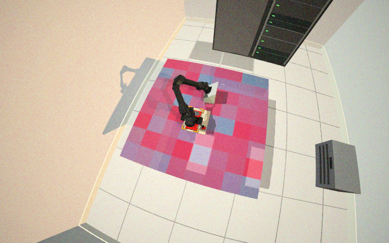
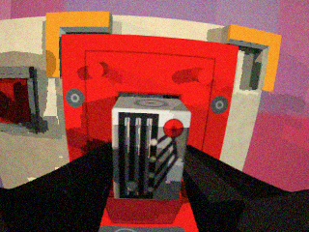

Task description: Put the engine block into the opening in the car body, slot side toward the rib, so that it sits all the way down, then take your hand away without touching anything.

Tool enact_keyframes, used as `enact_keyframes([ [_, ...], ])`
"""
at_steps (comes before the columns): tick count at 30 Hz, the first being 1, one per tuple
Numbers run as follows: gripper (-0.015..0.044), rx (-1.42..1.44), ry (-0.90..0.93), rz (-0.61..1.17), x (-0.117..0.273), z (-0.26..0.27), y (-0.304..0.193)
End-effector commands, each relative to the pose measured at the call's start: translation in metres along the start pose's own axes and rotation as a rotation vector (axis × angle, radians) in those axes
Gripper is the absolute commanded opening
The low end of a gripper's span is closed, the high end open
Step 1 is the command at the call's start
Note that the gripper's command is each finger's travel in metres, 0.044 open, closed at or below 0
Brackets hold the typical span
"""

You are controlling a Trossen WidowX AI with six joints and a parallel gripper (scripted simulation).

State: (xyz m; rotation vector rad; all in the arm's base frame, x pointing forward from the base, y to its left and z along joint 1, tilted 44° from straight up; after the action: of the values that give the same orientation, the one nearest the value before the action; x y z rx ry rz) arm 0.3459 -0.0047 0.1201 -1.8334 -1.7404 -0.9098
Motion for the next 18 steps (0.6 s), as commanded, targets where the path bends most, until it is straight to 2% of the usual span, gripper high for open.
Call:
enact_keyframes([
  [1, 0.0159, 0.006, -0.004, -0.001, -0.0012, 0.0001, 0.0],
  [18, 0.0159, 0.006, -0.004, -0.001, -0.0044, 0.0001, 0.0],
])
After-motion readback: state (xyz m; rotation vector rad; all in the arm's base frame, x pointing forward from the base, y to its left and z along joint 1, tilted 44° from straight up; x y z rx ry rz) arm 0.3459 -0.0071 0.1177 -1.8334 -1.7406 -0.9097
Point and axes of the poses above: the point midway between the two fingers, 35 mm back from their tips, its own x axis back along the fingers, its own z axis across the jaws, y = z × x, the point moved 10 cm from there along x, back along the fingers, and after that the axes turned 7 degrees about -x, right-handed, at the moved point
